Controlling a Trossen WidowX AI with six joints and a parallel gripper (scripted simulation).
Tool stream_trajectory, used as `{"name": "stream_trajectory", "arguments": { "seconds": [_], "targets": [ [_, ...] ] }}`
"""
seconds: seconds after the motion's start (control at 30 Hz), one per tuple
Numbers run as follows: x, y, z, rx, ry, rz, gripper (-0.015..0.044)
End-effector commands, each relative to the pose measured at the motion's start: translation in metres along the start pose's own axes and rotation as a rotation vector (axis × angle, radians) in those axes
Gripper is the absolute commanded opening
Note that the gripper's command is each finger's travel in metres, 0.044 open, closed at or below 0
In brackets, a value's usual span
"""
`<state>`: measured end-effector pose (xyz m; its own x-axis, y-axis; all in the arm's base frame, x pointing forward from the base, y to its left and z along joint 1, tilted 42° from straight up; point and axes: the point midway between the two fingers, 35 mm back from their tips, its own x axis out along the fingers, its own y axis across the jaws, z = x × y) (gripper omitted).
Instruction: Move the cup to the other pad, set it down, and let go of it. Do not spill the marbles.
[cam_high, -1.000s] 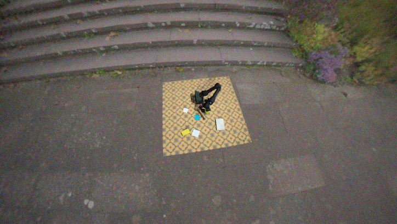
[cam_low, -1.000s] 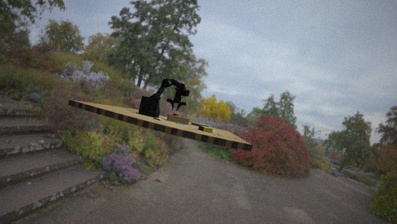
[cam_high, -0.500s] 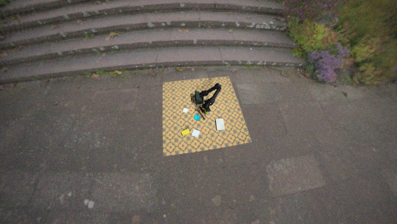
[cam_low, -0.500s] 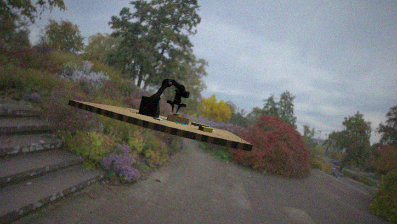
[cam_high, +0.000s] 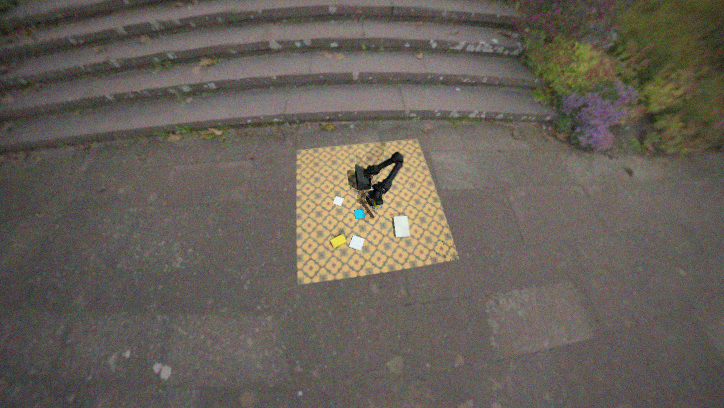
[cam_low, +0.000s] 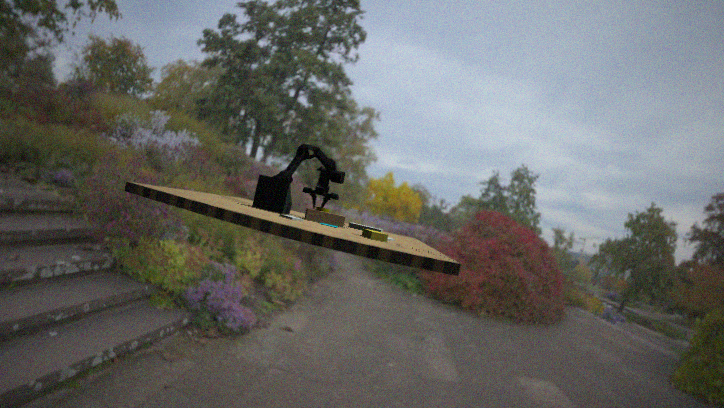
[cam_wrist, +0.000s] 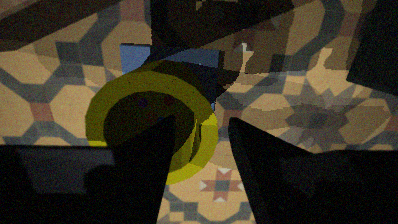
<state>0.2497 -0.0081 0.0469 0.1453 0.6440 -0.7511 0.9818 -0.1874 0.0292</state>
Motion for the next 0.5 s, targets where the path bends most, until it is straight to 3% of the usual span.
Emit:
{"name": "stream_trajectory", "arguments": {
  "seconds": [0.0,0.47],
  "targets": [
    [0.007,-0.001,-0.001,0.006,0.006,0.001,0.0167],
    [0.024,-0.003,-0.002,0.006,0.009,0.000,0.0167]
  ]
}}
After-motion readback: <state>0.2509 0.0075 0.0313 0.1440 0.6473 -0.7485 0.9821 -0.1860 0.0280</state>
